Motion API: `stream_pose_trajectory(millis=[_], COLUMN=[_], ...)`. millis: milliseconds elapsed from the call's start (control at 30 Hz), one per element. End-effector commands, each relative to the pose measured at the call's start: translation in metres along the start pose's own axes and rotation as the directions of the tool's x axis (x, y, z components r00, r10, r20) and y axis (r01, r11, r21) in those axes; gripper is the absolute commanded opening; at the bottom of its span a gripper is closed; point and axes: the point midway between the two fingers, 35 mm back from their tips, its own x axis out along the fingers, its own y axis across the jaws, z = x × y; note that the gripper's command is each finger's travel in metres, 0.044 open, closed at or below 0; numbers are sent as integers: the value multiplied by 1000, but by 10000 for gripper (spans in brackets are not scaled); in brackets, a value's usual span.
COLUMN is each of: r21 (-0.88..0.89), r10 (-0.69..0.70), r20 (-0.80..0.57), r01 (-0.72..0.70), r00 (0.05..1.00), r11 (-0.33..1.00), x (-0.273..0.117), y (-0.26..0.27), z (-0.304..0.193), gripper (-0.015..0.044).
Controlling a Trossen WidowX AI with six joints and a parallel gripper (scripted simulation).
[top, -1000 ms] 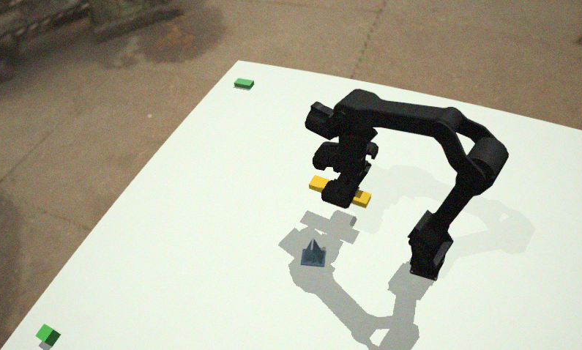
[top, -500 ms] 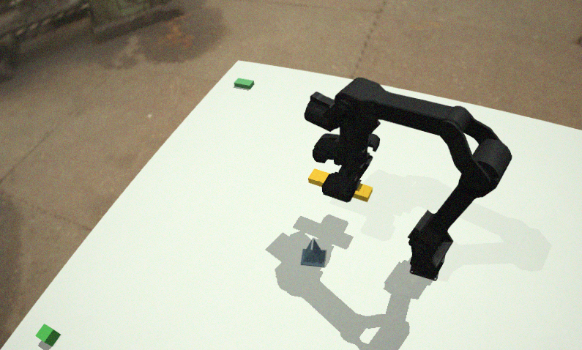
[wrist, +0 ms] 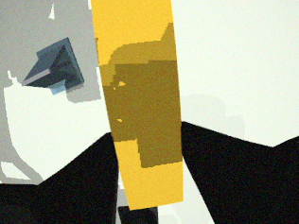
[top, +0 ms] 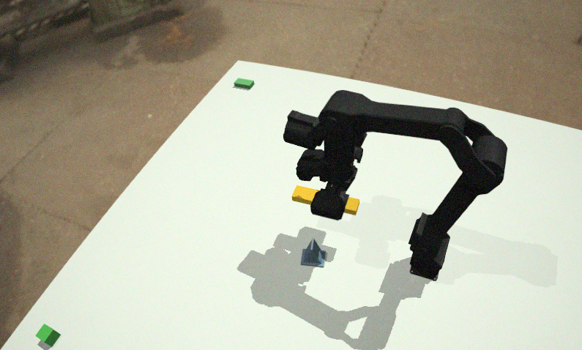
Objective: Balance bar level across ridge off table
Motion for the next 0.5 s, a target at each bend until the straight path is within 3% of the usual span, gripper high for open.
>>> stream_pose_trajectory(millis=[0,467], r21=[-32,-167], r10=[-2,2], r20=[0,0], r01=[2,-2], r00=[1000,1000], r11=[999,986], x=[-1,-1], y=[13,67], z=[5,7], gripper=[0,0])
